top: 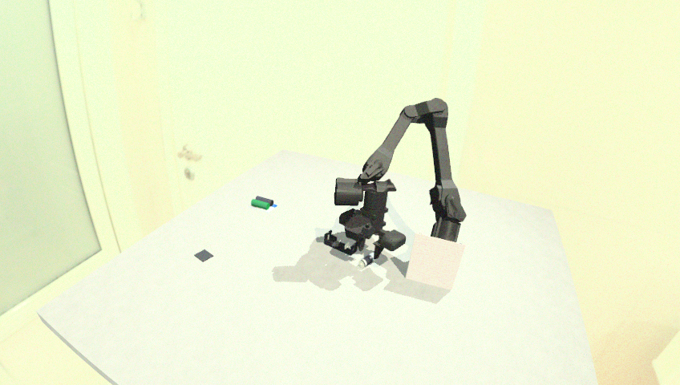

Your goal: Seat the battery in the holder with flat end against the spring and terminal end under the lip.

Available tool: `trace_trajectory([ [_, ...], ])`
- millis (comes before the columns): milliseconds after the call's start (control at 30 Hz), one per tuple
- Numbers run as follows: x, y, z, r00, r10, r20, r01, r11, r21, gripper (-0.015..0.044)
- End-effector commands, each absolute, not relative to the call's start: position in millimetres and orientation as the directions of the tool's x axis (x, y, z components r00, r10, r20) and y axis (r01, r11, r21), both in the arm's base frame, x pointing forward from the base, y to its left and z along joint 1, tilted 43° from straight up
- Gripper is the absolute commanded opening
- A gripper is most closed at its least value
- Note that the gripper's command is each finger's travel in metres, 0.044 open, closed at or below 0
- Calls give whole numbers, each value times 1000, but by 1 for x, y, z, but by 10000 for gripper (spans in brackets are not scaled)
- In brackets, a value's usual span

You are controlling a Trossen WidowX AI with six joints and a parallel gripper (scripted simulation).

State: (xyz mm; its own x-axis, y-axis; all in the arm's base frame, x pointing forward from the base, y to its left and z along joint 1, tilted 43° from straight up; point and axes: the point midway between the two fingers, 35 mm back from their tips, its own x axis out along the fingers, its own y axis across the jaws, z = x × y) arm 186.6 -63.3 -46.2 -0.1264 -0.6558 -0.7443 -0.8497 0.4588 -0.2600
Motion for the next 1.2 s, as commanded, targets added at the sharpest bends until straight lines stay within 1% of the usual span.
trace_trajectory([
  [0, 183, -68, -51, -130, -660, -740, -853, 454, -255, 239],
  [467, 179, -81, -64, -132, -662, -737, -853, 454, -256, 239],
  [600, 179, -81, -64, -132, -662, -737, -853, 454, -256, 134],
  [900, 179, -81, -64, -132, -662, -737, -853, 454, -256, 77],
  [1033, 180, -78, -61, -131, -662, -738, -853, 454, -255, 77],
  [1167, 185, -59, -41, -130, -660, -740, -853, 455, -255, 77],
])
